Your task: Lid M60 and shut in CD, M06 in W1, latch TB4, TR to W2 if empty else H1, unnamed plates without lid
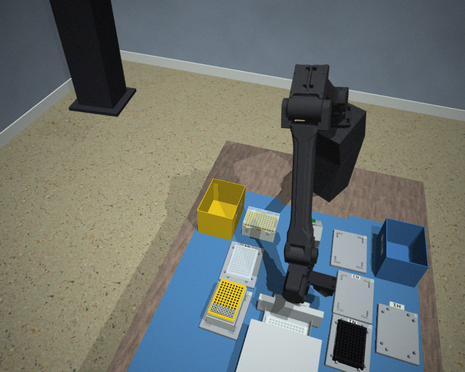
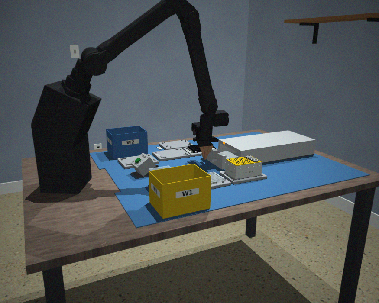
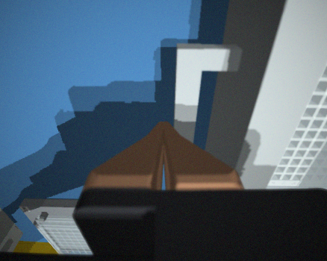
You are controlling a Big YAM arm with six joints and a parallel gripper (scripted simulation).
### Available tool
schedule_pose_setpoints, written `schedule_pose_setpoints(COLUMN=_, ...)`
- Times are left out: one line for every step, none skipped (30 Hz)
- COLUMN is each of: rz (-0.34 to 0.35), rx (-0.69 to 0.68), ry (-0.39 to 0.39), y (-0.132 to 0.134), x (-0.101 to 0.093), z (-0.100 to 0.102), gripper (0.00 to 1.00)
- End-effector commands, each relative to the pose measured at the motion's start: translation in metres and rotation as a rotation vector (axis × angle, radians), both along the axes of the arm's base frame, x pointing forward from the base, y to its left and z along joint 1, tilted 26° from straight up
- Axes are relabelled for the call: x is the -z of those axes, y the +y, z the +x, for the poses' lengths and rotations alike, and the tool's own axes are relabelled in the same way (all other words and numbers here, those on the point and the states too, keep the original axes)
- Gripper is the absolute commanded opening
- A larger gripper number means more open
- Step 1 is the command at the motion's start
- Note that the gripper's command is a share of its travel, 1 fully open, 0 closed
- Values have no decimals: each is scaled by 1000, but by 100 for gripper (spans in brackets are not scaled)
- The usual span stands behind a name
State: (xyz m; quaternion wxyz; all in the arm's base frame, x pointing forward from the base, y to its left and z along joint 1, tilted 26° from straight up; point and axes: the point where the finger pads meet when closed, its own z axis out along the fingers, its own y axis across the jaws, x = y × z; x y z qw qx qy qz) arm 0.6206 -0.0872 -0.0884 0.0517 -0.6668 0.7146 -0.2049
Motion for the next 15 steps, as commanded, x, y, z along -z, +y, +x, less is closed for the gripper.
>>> schedule_pose_setpoints(rz=1, rx=-5, ry=-54, y=9, x=-12, z=28, gripper=0)
schedule_pose_setpoints(rz=1, rx=-5, ry=-54, y=9, x=-12, z=28, gripper=0)
schedule_pose_setpoints(rz=1, rx=-5, ry=-54, y=9, x=-12, z=28, gripper=0)
schedule_pose_setpoints(rz=2, rx=-5, ry=-42, y=9, x=-12, z=26, gripper=0)
schedule_pose_setpoints(rz=3, rx=-6, ry=-36, y=10, x=-12, z=26, gripper=0)
schedule_pose_setpoints(rz=3, rx=-6, ry=-36, y=10, x=-12, z=28, gripper=0)
schedule_pose_setpoints(rz=2, rx=-6, ry=-39, y=10, x=-13, z=30, gripper=0)
schedule_pose_setpoints(rz=2, rx=-7, ry=-45, y=10, x=-14, z=32, gripper=0)
schedule_pose_setpoints(rz=2, rx=-7, ry=-44, y=10, x=-15, z=33, gripper=0)
schedule_pose_setpoints(rz=2, rx=-7, ry=-41, y=10, x=-15, z=34, gripper=0)
schedule_pose_setpoints(rz=2, rx=-7, ry=-41, y=10, x=-16, z=35, gripper=0)
schedule_pose_setpoints(rz=2, rx=-7, ry=-43, y=10, x=-17, z=37, gripper=0)
schedule_pose_setpoints(rz=2, rx=-7, ry=-44, y=10, x=-17, z=38, gripper=0)
schedule_pose_setpoints(rz=2, rx=-7, ry=-42, y=10, x=-18, z=39, gripper=0)
schedule_pose_setpoints(rz=2, rx=-7, ry=-41, y=10, x=-18, z=40, gripper=0)
